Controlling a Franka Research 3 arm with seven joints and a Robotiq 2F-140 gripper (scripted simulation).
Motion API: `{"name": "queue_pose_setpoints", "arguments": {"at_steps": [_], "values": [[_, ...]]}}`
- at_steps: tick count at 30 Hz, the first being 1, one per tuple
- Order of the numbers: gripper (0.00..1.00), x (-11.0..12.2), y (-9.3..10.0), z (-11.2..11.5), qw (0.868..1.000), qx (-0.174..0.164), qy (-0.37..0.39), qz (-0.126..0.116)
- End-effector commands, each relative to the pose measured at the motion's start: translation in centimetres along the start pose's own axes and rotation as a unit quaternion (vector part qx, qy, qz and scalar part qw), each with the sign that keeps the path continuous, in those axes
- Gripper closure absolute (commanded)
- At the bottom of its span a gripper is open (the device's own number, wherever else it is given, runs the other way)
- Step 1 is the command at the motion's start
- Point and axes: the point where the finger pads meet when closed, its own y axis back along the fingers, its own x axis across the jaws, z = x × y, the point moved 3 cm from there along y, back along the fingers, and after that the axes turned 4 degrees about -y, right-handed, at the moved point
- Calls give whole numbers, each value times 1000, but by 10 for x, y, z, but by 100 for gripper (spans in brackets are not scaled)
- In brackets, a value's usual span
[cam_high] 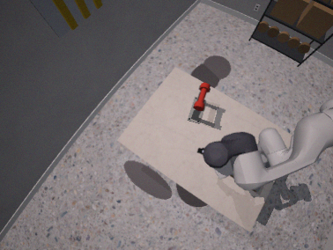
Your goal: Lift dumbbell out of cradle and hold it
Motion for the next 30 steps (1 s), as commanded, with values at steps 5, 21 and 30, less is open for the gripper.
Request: {"name": "queue_pose_setpoints", "arguments": {"at_steps": [5, 21, 30], "values": [[0, 40, 43, 57, 998, 19, 35, 58], [0, 109, 79, 192, 989, 61, 30, 132], [0, 149, 58, 270, 986, 79, 22, 145]]}}
